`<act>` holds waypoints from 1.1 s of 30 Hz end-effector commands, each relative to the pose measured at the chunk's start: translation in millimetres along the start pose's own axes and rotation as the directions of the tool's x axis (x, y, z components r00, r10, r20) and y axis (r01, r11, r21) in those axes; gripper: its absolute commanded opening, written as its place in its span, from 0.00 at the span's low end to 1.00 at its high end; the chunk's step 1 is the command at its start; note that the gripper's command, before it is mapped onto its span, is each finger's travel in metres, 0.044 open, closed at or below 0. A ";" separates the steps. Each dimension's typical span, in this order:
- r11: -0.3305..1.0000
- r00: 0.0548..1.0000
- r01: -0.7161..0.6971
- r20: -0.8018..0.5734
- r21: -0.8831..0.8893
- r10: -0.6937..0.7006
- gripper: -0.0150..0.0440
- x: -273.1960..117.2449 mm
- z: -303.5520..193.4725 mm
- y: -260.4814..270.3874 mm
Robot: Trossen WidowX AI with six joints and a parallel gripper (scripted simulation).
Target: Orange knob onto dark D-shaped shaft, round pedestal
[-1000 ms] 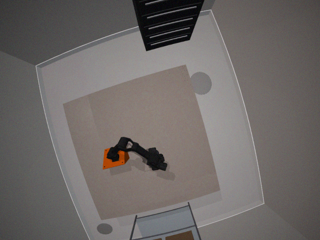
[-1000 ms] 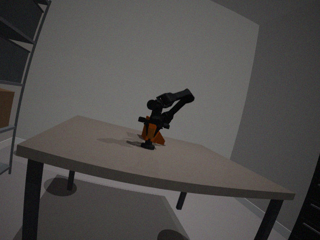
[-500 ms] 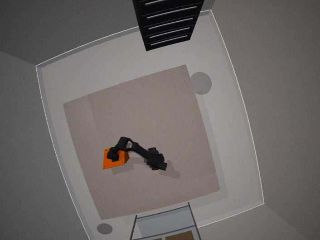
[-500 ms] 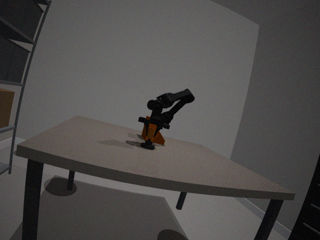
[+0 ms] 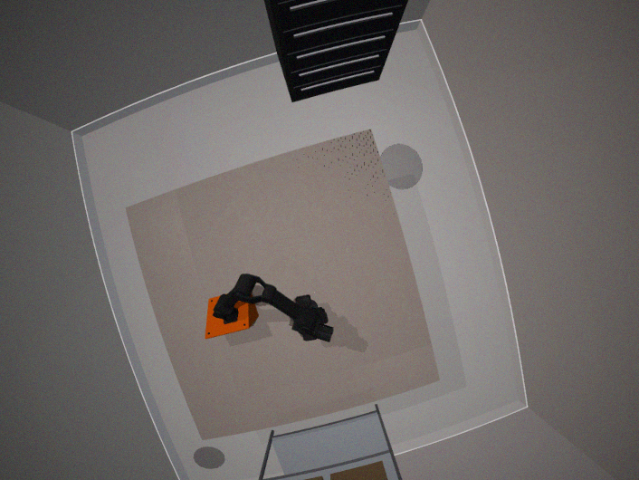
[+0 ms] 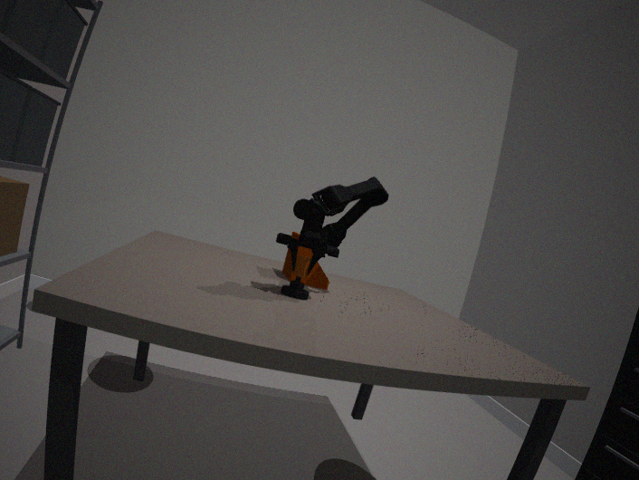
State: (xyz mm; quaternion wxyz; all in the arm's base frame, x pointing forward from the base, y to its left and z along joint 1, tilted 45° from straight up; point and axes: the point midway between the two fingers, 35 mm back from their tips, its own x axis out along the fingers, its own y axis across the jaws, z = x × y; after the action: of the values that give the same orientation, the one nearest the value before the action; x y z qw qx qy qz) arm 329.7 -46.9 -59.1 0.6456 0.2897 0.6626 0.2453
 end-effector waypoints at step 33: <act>0.982 1.000 0.002 0.004 -0.188 -0.002 0.25 0.6 -0.3 -0.3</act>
State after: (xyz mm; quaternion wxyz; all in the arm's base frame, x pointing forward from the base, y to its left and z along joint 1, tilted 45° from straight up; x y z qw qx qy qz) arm 330.7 -45.6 -61.0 0.6721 0.2262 0.6360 0.3044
